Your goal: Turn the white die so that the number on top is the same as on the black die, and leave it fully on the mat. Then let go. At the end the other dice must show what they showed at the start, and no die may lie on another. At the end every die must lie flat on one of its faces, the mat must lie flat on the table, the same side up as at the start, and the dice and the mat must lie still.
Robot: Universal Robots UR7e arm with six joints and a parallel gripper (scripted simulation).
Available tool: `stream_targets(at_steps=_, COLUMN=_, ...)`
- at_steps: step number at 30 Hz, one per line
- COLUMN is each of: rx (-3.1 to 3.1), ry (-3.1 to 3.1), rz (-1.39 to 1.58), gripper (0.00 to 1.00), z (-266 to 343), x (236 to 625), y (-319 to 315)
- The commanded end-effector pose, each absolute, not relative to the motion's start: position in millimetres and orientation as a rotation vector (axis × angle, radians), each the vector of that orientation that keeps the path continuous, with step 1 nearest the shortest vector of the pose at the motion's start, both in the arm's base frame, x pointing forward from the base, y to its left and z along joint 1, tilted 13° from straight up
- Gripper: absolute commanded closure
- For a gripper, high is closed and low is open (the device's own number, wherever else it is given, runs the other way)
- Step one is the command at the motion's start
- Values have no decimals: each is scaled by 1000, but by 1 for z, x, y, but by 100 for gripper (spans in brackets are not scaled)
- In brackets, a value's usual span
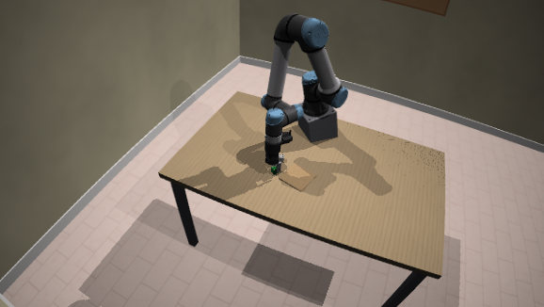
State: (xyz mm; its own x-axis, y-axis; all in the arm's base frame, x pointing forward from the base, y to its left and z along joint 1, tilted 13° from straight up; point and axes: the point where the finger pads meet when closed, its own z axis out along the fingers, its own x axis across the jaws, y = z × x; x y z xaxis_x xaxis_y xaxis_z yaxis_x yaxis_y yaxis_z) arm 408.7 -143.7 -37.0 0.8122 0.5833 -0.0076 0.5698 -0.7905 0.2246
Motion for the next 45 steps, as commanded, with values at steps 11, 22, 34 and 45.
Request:
stream_targets(at_steps=11, rx=2780, ry=896, rz=92, gripper=0, z=-37, x=409, y=-144)
stream_targets(at_steps=22, rx=2780, ry=896, rz=92, gripper=0, z=-27, x=408, y=-142)
stream_targets(at_steps=34, rx=2780, ry=896, rz=92, gripper=0, z=19, x=402, y=-133)
stream_targets(at_steps=45, rx=2780, ry=896, rz=92, gripper=0, z=52, x=398, y=-127)
